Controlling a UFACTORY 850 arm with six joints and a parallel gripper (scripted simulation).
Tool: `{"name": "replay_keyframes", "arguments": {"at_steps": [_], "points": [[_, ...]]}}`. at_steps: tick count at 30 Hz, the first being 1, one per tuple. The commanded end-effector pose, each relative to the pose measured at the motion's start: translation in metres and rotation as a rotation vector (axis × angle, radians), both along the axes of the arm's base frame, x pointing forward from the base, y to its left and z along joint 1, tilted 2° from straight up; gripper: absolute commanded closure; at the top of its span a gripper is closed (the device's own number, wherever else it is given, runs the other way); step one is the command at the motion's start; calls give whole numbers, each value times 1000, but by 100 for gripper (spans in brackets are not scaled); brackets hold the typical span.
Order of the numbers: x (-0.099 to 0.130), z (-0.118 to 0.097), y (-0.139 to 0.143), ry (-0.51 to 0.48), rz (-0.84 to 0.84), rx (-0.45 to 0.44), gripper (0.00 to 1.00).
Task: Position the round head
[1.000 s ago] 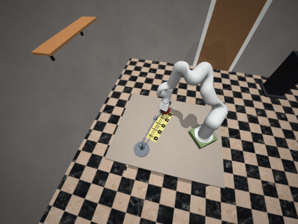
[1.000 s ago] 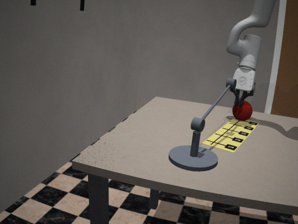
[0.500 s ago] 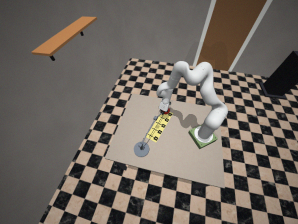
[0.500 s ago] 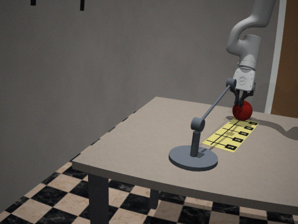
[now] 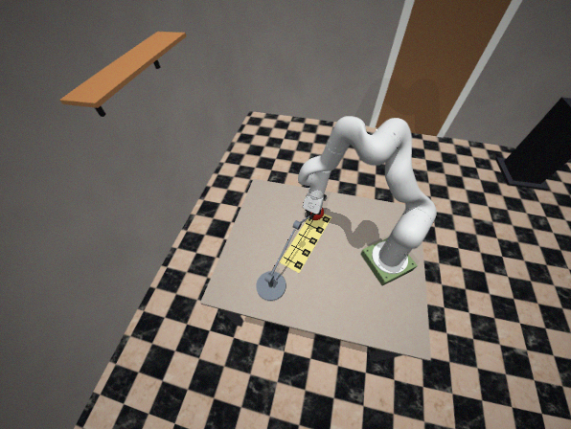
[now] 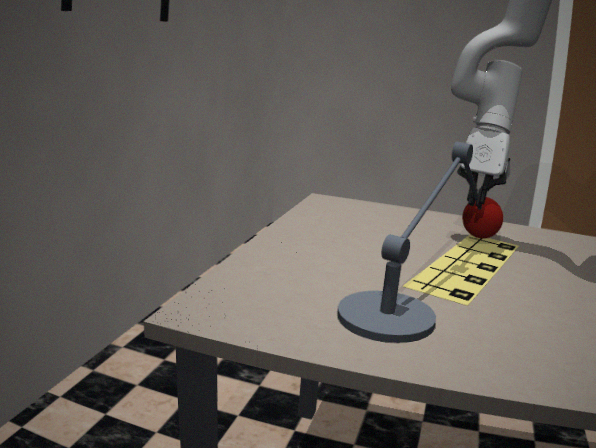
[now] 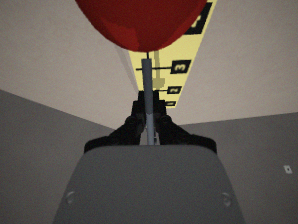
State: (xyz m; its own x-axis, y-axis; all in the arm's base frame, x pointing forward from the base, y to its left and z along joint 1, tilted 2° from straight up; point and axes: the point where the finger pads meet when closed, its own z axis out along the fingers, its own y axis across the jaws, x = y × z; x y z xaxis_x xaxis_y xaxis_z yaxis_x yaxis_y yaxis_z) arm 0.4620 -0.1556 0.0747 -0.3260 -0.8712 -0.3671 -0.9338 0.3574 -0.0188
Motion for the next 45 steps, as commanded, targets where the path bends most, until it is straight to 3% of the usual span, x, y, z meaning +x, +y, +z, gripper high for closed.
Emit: {"name": "replay_keyframes", "arguments": {"at_steps": [1,19,38,39,45], "points": [[5,13,10,-1,1,1,100],[21,47,49,-1,7,0,100],[23,50,52,-1,7,0,100],[23,50,52,-1,7,0,0],[23,49,52,-1,7,0,0]]}}
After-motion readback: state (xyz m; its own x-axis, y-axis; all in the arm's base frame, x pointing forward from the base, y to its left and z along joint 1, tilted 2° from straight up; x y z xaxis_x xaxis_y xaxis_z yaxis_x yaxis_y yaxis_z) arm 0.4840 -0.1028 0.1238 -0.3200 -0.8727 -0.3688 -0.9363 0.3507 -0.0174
